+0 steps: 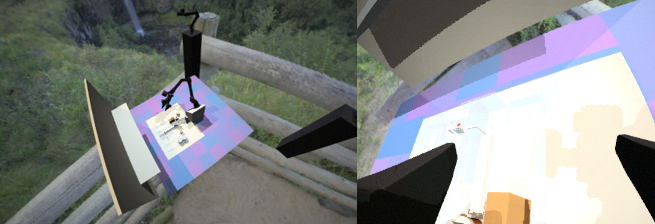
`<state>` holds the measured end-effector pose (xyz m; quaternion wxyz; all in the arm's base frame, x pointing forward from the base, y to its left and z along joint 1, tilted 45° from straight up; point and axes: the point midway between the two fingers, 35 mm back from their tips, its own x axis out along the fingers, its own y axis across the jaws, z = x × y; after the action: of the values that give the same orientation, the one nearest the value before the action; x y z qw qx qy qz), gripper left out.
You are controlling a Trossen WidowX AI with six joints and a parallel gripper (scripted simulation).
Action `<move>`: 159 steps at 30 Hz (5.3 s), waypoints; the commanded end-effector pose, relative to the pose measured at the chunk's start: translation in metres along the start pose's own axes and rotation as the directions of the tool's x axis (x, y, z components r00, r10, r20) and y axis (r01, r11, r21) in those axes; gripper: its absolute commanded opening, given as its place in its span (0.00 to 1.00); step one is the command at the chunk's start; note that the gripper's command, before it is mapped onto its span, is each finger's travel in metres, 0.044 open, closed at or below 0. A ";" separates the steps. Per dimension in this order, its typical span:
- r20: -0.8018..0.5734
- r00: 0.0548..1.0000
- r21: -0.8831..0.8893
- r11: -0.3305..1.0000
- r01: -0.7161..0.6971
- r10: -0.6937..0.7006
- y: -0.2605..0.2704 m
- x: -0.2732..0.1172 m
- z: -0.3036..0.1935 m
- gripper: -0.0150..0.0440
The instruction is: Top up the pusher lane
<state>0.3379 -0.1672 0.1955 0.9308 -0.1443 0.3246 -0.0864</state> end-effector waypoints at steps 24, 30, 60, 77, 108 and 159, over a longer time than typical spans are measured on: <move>-0.741 0.514 -0.303 0.898 0.320 -0.433 0.077 0.021 -0.157 1.00; -0.740 0.513 -0.304 0.897 0.320 -0.434 0.070 0.030 -0.169 1.00; -0.740 0.512 -0.306 0.896 0.321 -0.436 0.048 0.055 -0.205 1.00; -0.740 0.512 -0.306 0.896 0.321 -0.436 0.048 0.055 -0.205 0.48; -0.741 0.515 -0.297 0.898 0.324 -0.431 0.112 0.020 -0.142 0.25; -0.741 0.515 -0.286 0.896 0.339 -0.431 0.130 0.083 -0.197 0.25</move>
<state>0.2835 -0.1061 -0.0428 0.6385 -0.2058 0.6657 -0.3269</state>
